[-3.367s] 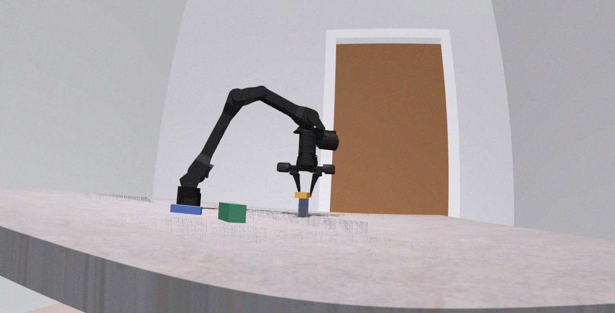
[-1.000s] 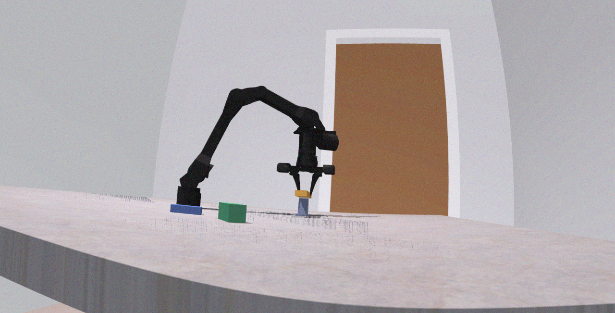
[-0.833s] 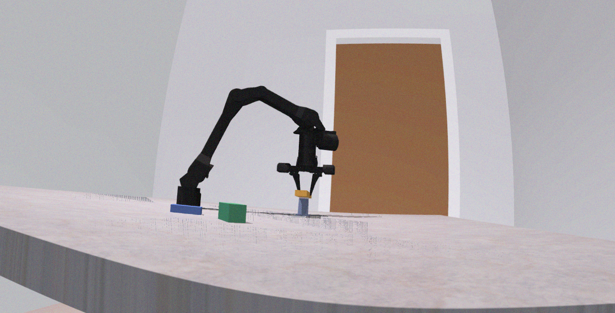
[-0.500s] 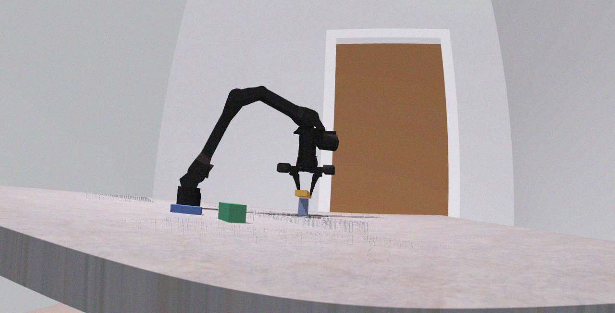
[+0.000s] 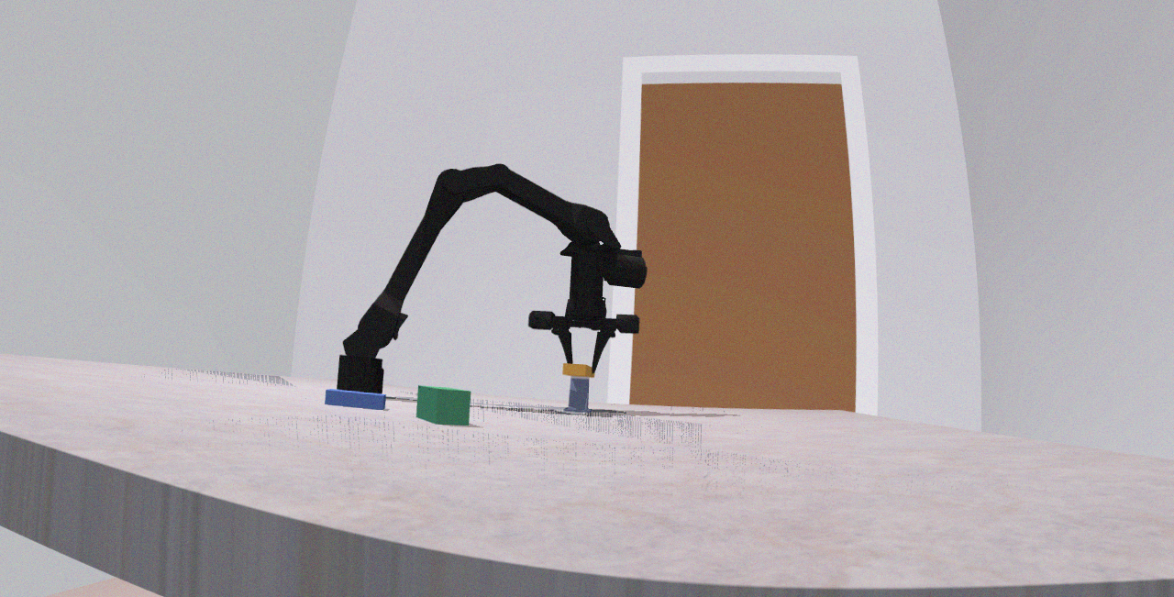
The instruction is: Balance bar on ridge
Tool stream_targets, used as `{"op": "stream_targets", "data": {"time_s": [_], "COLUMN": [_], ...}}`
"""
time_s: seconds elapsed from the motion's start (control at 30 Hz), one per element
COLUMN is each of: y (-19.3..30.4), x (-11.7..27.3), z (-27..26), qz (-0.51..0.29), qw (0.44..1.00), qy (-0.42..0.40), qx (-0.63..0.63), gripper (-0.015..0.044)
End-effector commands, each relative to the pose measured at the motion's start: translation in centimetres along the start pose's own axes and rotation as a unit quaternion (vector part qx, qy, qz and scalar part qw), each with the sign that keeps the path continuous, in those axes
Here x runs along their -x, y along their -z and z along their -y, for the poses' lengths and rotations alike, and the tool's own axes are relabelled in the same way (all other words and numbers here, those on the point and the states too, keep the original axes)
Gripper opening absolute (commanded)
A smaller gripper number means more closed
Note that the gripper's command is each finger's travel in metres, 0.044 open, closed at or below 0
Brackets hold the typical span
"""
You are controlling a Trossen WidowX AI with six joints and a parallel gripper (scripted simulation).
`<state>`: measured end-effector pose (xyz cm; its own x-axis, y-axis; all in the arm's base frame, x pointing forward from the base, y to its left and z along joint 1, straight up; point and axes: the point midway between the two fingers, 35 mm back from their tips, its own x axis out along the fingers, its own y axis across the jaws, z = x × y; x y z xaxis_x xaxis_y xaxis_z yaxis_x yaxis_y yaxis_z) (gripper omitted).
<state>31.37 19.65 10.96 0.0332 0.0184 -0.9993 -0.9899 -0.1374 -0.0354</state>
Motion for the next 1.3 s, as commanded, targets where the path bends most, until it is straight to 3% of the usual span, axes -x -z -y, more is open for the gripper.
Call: {"op": "stream_targets", "data": {"time_s": [0.0,0.83,1.13,1.27], "y": [0.0,0.0,0.0,-0.01], "x": [-0.03,-0.03,-0.03,0.15], "z": [0.0,0.0,0.0,0.03], "qz": [0.0,0.0,0.0,0.0], "qw": [1.0,1.0,1.0,1.0], "qy": [0.0,0.0,0.0,0.0], "qx": [0.0,0.0,0.0,0.0], "gripper": [0.0171,0.0185,0.0421,0.044]}}
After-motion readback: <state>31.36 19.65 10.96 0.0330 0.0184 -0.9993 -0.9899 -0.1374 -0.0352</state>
